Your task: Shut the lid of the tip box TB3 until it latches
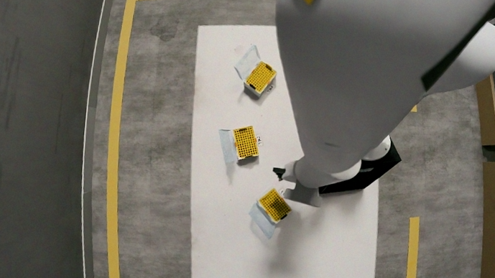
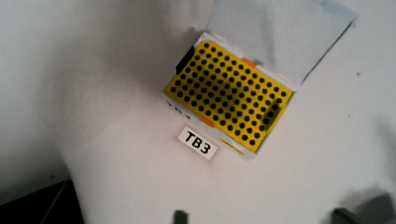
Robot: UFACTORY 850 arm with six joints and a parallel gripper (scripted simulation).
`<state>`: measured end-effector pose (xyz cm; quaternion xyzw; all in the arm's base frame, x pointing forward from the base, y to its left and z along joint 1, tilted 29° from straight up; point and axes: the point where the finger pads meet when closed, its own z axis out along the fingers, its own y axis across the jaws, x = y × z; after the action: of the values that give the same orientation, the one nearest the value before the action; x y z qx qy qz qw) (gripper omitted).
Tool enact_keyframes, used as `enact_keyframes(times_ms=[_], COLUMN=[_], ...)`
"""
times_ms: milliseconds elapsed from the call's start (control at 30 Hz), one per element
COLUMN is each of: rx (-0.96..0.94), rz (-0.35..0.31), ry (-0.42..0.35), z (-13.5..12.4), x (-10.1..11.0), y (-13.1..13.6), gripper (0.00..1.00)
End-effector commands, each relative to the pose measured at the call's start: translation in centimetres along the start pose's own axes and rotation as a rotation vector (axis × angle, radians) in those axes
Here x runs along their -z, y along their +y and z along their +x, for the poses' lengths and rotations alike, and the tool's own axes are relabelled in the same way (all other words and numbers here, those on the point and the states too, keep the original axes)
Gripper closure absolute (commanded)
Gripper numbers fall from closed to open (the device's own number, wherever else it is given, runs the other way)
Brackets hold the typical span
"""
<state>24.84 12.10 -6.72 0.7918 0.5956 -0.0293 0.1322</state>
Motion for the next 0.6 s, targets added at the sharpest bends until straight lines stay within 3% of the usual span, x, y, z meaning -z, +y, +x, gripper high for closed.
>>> enact_keyframes(times_ms=[0,567], rx=[0.000,-0.030], rz=[-0.001,-0.005], ry=[0.000,-0.013], z=[0.07,0.54], x=[0.09,0.00], y=[0.05,0.21], gripper=[1.00,1.00])
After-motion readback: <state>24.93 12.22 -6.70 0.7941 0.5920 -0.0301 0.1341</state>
